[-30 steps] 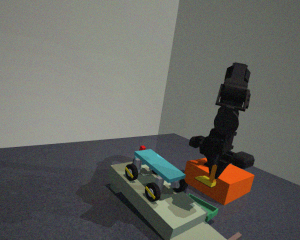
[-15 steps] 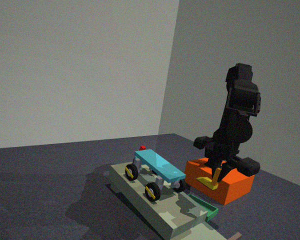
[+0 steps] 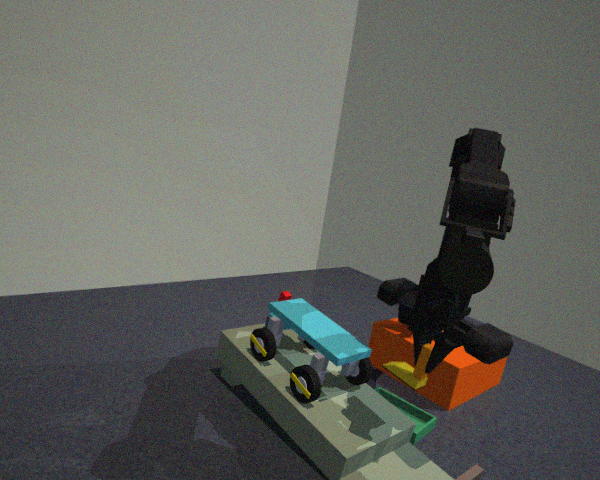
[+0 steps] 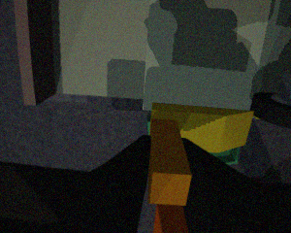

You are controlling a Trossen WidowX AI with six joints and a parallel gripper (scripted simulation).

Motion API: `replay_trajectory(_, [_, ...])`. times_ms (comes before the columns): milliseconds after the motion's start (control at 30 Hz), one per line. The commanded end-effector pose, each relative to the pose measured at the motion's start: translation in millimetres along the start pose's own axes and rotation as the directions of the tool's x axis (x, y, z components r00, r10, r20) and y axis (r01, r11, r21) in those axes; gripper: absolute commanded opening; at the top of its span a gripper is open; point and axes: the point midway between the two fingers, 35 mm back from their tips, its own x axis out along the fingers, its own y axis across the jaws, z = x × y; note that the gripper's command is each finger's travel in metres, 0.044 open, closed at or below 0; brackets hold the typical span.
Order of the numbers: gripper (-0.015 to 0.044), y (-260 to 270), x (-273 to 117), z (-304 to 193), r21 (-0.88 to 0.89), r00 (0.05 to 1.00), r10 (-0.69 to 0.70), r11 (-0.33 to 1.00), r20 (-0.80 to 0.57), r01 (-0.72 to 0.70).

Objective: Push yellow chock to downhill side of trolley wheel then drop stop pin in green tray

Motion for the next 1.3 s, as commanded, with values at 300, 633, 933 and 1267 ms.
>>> replay_trajectory(300, [0.0000,2,28,4,-0.006,1.000,-0.005,1.000,0.003,0.005])
replay_trajectory(633, [0.0000,2,48,5,-0.006,1.000,-0.005,1.000,0.003,0.005])
replay_trajectory(933, [0.0000,-1,63,4,-0.006,1.000,-0.006,1.000,0.003,0.006])
replay_trajectory(1267, [0.0000,-6,61,5,-0.006,1.000,-0.006,1.000,0.003,0.006])
